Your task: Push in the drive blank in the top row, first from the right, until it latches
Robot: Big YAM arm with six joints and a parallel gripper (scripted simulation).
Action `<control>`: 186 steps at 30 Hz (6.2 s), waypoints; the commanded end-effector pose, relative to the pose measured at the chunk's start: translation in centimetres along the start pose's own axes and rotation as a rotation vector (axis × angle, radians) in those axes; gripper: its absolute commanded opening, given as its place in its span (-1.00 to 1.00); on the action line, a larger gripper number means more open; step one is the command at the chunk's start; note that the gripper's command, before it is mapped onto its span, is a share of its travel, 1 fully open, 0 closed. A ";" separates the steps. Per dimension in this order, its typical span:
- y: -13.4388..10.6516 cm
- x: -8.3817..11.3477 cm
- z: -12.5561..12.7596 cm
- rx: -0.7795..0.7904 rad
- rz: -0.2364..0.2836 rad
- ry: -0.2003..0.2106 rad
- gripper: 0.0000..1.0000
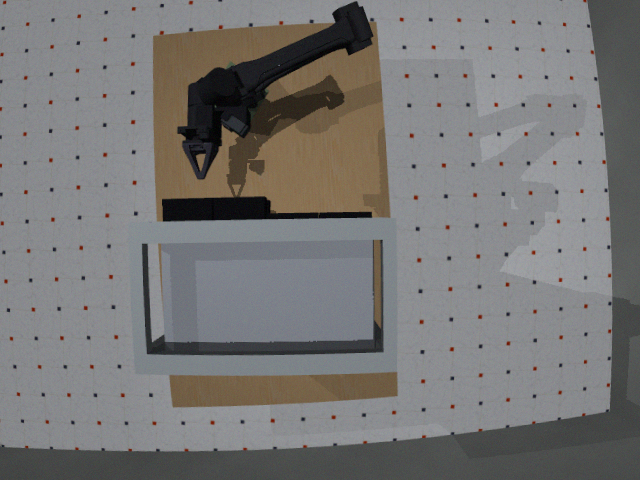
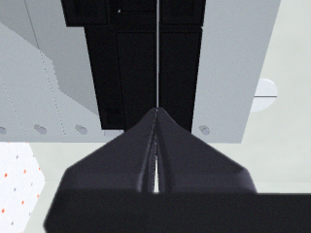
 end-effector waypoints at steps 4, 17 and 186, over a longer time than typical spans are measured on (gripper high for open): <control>0.7 0.1 -0.7 0.021 -0.014 -0.018 -1.00; 0.7 0.1 -0.7 0.021 -0.014 -0.018 -1.00; -3.2 -9.7 0.9 -0.005 -0.003 0.018 -1.00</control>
Point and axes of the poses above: the point where the finger pads meet when closed, its own x axis back along the fingers, its own z axis across the jaws, y = z × x, the point moved 10 cm from there along x, back along the fingers
